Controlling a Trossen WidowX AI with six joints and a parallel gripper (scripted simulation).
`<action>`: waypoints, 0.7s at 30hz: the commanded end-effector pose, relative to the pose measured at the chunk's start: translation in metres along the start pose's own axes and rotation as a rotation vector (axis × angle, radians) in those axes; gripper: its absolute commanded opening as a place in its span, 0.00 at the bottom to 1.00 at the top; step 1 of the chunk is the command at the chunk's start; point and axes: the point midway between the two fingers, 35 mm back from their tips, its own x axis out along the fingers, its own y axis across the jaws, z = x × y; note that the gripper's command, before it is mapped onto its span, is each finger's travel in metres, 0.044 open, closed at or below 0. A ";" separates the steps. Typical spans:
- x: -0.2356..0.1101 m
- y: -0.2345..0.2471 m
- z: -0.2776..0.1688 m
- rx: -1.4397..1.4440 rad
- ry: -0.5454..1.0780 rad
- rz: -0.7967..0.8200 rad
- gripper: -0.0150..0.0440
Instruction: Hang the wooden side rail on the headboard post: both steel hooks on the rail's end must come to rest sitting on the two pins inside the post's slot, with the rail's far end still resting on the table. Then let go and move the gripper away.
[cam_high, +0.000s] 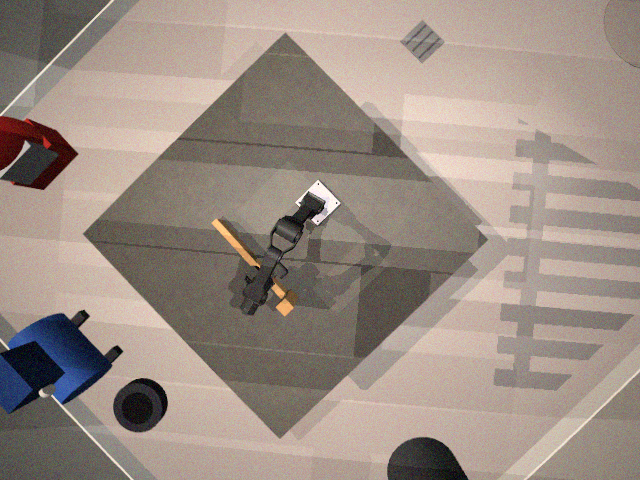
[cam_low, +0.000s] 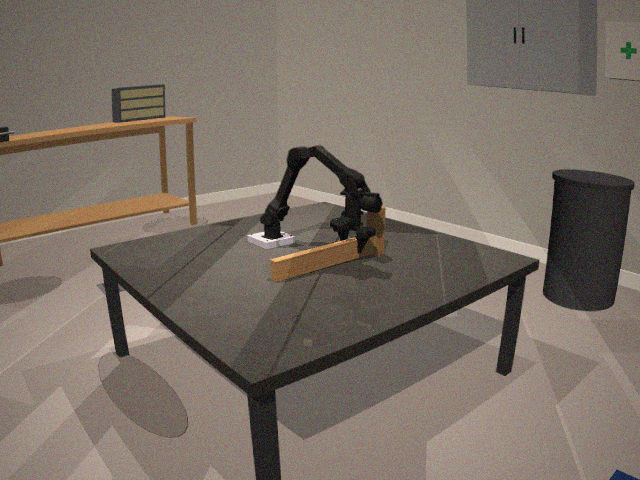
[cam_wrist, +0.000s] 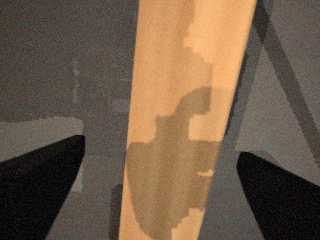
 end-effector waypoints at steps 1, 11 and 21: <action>-0.026 0.002 -0.001 -0.003 0.012 0.023 1.00; -0.030 0.003 0.015 -0.003 0.011 0.023 1.00; -0.028 0.003 0.026 0.004 0.007 0.017 1.00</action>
